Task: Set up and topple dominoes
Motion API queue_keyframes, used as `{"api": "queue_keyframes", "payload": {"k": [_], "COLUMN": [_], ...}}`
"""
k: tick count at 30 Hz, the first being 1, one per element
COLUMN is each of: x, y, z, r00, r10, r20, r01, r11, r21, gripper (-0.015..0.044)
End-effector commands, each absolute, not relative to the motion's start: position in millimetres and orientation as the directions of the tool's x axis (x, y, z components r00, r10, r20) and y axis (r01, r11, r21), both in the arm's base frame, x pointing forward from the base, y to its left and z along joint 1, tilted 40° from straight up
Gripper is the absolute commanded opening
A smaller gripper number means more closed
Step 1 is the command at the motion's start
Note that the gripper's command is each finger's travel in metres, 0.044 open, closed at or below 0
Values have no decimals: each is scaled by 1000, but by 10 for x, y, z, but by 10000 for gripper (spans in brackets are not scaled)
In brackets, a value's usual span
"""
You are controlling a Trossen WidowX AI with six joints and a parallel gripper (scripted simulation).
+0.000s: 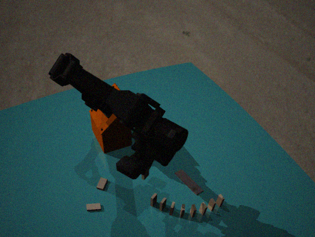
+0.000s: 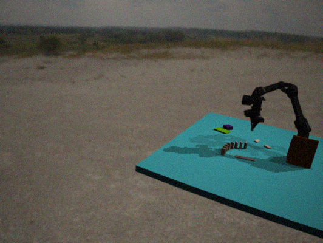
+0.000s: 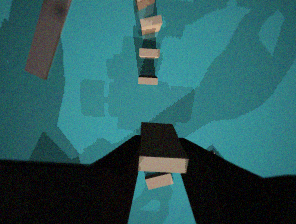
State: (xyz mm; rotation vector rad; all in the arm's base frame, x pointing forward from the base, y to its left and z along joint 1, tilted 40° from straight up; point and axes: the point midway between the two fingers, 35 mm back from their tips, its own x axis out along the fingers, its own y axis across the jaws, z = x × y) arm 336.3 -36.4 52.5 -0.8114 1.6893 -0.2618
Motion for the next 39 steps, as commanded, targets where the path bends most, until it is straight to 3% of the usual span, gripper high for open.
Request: {"api": "queue_keyframes", "payload": {"k": [1, 22, 35, 39], "x": [3278, 3187, 3175, 3175], "y": [-339, -1156, -1183, -1183], "z": [483, -488, -517, -517], "r00": [-73, -73, -73, -73], "r10": [-634, -639, -639, -639], "r20": [-770, -766, -765, -765], "r01": [-395, -395, -395, -395], "r11": [727, 724, 723, 723], "r21": [-562, -566, -566, -566], "gripper": [107, 107, 107, 212]}}
